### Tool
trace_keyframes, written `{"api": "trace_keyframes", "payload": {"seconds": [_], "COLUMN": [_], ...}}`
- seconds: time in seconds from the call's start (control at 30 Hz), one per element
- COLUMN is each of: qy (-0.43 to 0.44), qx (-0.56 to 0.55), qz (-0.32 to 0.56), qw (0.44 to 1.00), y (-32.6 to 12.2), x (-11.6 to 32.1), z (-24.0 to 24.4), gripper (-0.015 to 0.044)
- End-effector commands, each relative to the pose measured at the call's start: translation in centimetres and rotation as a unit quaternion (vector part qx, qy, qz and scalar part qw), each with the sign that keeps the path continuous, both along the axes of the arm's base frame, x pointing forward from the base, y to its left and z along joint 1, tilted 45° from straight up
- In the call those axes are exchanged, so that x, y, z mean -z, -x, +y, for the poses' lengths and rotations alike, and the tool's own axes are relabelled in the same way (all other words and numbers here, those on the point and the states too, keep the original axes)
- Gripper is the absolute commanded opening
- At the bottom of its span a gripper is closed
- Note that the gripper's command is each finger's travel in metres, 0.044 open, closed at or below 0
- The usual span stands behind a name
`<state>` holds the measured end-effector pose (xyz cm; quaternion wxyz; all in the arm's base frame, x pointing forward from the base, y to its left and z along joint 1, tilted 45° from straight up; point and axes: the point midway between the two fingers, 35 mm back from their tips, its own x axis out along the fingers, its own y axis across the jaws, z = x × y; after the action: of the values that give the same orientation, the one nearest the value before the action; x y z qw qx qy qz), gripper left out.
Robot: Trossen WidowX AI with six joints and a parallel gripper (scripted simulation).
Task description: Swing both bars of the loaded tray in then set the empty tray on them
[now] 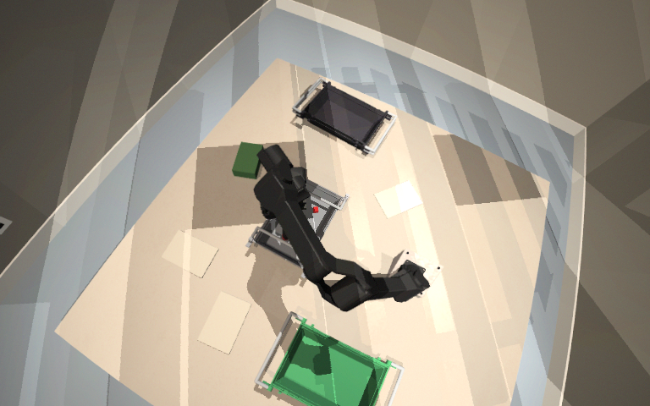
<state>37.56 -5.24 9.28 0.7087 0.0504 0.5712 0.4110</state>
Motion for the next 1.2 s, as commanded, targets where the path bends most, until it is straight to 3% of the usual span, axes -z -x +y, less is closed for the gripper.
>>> {"api": "trace_keyframes", "payload": {"seconds": [0.0, 0.2, 0.4, 0.63, 0.87, 1.17], "qy": [0.016, 0.023, 0.02, 0.007, -0.008, -0.009], "qx": [-0.138, -0.331, -0.492, -0.637, -0.708, -0.71], "qz": [-0.12, -0.279, -0.418, -0.557, -0.652, -0.656], "qw": [0.983, 0.901, 0.764, 0.534, 0.272, 0.256], "y": [2.1, 6.7, 12.8, 20.9, 28.4, 28.8], "x": [-4.5, -9.3, -12.4, -14.1, -13.8, -13.8], "z": [4.8, 11.2, 15.8, 19.1, 19.9, 19.9], "gripper": [0.044, 0.044, 0.044, 0.044, 0.044, 0.044]}}
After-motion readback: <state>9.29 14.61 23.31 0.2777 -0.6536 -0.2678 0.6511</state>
